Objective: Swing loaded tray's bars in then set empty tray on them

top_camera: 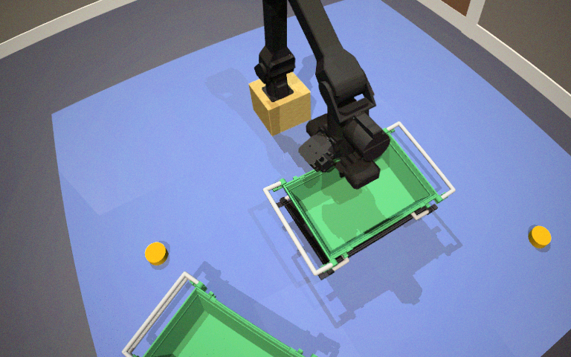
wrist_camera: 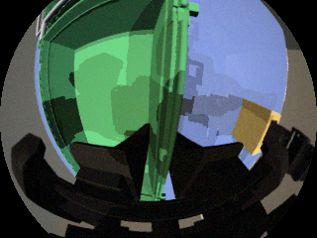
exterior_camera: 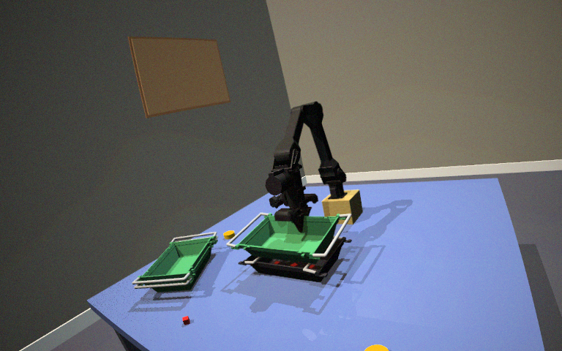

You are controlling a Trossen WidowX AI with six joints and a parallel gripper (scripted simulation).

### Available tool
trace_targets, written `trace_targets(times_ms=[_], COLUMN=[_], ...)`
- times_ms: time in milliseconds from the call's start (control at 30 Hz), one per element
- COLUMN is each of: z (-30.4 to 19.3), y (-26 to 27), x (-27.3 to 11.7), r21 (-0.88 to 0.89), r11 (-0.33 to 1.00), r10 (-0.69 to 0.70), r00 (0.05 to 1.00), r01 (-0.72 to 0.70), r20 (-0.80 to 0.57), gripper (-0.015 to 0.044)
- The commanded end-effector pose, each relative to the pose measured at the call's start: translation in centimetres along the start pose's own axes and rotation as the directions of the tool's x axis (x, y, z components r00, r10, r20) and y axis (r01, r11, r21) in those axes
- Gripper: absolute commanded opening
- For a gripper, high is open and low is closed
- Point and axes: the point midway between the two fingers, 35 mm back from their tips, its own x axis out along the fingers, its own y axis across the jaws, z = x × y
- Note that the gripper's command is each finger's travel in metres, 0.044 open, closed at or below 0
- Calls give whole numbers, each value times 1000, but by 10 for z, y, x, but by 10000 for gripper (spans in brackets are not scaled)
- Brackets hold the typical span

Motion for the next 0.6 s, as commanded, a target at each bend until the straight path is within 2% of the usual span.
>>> trace_targets(times_ms=[0, 533, 567], z=[0, 0, 0], y=[-9, -9, 0], x=[6, 6, 1], r21=[-6, -6, 0], r11=[999, 999, 1000], r10=[-35, -35, -1], r00=[999, 999, 1000], r01=[35, 35, 1], r20=[0, 0, 0], gripper=[0, 0, 0])
